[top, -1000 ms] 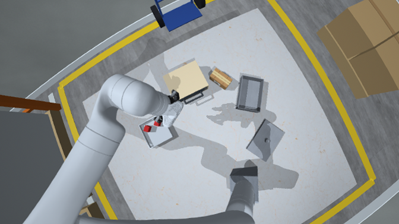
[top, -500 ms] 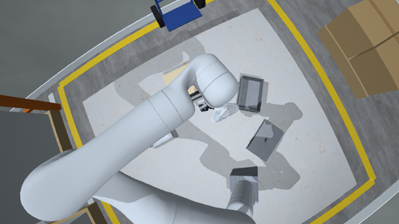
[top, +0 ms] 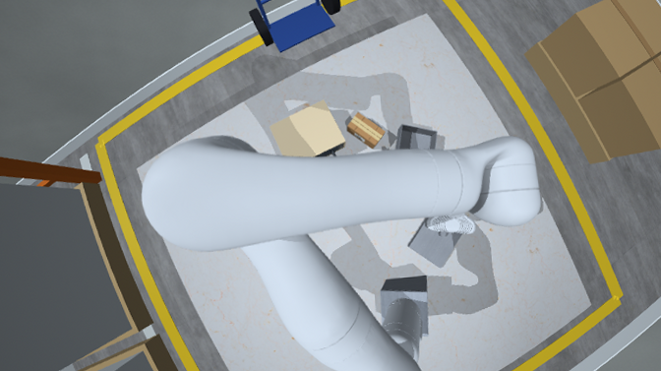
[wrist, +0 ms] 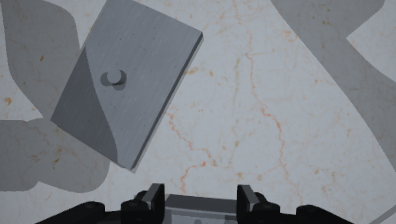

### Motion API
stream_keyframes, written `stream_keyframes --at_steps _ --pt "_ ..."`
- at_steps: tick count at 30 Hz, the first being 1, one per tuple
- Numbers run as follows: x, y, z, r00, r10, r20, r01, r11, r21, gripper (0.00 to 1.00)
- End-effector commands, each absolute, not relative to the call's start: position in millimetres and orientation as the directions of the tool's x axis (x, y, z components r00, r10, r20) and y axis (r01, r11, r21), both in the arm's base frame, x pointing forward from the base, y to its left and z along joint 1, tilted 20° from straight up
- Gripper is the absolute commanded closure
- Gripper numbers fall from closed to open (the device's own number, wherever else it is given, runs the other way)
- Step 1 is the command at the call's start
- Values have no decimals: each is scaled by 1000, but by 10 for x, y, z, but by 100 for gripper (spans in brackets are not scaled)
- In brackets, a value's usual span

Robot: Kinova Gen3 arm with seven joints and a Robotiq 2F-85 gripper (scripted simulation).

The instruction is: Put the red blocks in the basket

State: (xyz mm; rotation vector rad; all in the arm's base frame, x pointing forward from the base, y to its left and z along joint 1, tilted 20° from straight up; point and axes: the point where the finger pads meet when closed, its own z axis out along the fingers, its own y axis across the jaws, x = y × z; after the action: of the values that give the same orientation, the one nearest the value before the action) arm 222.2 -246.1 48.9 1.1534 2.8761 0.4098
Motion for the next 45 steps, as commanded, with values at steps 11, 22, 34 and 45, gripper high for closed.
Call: stream_keyframes --at_steps 11,22,34,45 --pt "951 -2620 148 -418 889 186 893 364 266 47" --pt "754 -2569 104 -345 915 207 921 287 265 47" --pt "752 -2569 104 -344 916 208 921 286 265 52" --pt "752 -2569 104 -344 916 208 921 286 265 52"
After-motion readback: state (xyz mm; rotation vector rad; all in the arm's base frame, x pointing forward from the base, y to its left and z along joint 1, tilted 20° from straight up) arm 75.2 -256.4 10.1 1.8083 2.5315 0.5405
